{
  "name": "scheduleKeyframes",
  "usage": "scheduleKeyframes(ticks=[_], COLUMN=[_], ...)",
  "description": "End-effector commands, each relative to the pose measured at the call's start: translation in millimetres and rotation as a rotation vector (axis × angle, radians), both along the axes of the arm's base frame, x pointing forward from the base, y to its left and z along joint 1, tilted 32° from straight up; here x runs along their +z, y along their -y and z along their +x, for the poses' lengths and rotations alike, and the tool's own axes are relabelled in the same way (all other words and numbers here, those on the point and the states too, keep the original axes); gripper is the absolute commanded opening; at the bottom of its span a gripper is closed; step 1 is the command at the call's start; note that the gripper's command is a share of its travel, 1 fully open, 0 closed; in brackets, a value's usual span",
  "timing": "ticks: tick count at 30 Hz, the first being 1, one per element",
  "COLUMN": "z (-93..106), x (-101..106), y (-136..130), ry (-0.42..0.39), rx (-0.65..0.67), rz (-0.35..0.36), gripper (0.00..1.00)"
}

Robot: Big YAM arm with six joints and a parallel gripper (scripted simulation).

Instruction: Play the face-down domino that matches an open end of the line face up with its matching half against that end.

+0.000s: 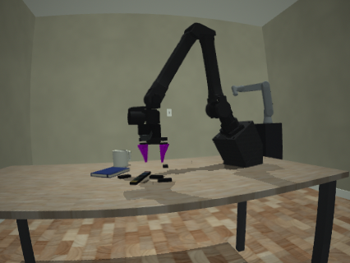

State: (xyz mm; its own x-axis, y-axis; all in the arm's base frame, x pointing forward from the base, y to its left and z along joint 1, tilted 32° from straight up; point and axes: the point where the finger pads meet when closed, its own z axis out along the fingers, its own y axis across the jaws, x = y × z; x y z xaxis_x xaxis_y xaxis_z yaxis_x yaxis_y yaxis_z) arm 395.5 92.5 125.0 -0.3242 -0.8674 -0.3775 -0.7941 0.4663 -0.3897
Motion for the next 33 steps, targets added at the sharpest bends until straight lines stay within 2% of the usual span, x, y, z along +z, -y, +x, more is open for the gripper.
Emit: scheduleKeyframes(ticks=[1,9,10,19,26,27,33], z=[18.2,21.8,12.7,30.9,30.9,23.7,26.5], x=[0,-2,-16,-20,-20,-28,-27], y=[-4,-5,-3,-10,-10,-5,-9], ry=[0.032,0.037,-0.002,0.035,0.035,0.012,0.018], rx=[0.018,0.022,0.007,0.003,0.003,0.004,-0.008], rz=[-0.005,-0.006,-0.006,-0.004,-0.004,-0.012,-0.003], gripper=[0.69,0.69,0.69,0.69,0.69,0.69,0.69])
